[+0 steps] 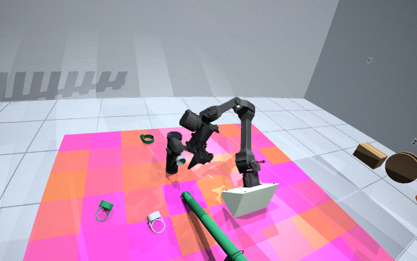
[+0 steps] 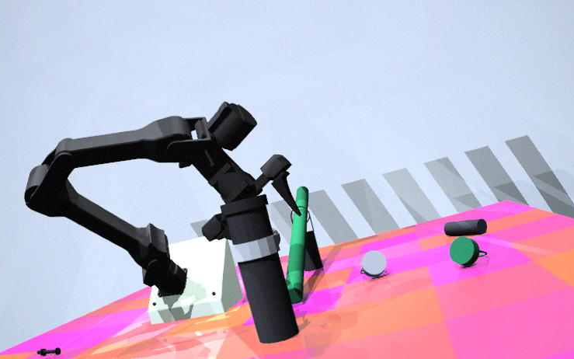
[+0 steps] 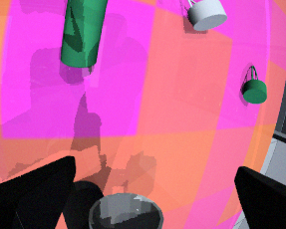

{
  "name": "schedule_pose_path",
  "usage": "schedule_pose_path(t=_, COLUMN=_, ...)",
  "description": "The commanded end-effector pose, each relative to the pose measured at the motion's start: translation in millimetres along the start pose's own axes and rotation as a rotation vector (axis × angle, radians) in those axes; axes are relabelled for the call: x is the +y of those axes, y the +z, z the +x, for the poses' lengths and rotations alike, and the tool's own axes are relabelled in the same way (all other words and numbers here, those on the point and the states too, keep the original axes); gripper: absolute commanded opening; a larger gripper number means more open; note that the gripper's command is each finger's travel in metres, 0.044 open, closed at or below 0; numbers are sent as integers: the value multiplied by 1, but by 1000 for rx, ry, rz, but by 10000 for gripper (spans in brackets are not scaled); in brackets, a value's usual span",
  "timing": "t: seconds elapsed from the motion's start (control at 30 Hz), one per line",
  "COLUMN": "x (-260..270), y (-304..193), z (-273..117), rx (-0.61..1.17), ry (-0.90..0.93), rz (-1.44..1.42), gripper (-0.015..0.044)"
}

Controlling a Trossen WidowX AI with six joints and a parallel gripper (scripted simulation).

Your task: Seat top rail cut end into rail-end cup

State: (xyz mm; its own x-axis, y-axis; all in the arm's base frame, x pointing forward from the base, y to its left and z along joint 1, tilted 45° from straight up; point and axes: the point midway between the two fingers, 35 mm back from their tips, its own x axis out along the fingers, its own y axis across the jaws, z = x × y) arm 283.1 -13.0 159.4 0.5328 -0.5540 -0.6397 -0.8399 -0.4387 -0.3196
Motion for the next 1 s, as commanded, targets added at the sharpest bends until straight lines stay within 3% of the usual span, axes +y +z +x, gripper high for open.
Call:
schedule_pose_path(t=0.0, x=-4, y=6, z=-7, rx=10, ry=-1, rz=2, gripper=440)
schedule_pose_path(t=0.13, x=-5, y=12, z=-7, rx=-7, ry=4, rz=95, gripper=440)
schedule_pose_path(t=0.97, x=-34, y=126, z=-90, rx=38, ry=-29, rz=1583, gripper=440)
